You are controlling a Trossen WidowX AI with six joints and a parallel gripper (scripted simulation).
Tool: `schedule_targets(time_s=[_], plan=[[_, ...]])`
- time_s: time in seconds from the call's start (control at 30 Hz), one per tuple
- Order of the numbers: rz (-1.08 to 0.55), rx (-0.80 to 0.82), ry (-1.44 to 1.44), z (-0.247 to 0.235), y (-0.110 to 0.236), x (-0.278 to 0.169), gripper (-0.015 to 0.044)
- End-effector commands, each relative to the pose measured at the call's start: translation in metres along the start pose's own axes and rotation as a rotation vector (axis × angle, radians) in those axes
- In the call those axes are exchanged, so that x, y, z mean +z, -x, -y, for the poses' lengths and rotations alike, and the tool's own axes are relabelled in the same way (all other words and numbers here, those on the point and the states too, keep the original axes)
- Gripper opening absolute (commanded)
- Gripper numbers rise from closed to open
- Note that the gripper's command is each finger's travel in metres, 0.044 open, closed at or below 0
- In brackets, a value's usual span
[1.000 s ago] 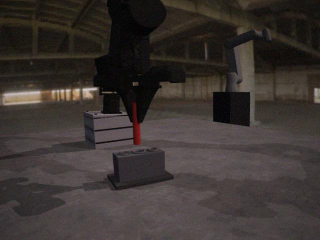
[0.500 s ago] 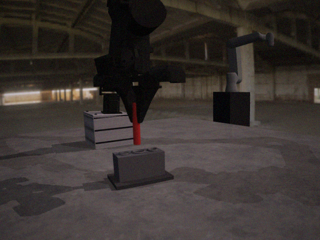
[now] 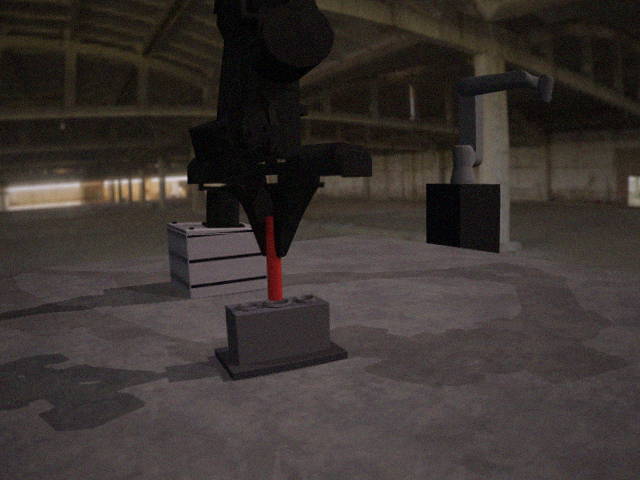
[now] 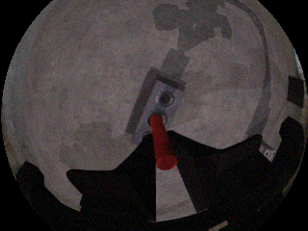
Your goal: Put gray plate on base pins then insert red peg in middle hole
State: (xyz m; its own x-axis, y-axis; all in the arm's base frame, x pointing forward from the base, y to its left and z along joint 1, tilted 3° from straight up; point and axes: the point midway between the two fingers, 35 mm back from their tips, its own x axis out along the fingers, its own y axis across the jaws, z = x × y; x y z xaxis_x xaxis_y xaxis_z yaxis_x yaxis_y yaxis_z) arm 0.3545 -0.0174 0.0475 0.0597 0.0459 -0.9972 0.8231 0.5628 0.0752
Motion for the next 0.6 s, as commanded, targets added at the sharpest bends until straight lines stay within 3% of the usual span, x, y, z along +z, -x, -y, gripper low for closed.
schedule_targets(time_s=[0.0,0.57], plan=[[-0.013,-0.009,-0.001,0.0015,-0.0094,-0.0021,0.0],[-0.004,-0.005,0.002,0.0008,-0.0067,-0.0014,0.0]])
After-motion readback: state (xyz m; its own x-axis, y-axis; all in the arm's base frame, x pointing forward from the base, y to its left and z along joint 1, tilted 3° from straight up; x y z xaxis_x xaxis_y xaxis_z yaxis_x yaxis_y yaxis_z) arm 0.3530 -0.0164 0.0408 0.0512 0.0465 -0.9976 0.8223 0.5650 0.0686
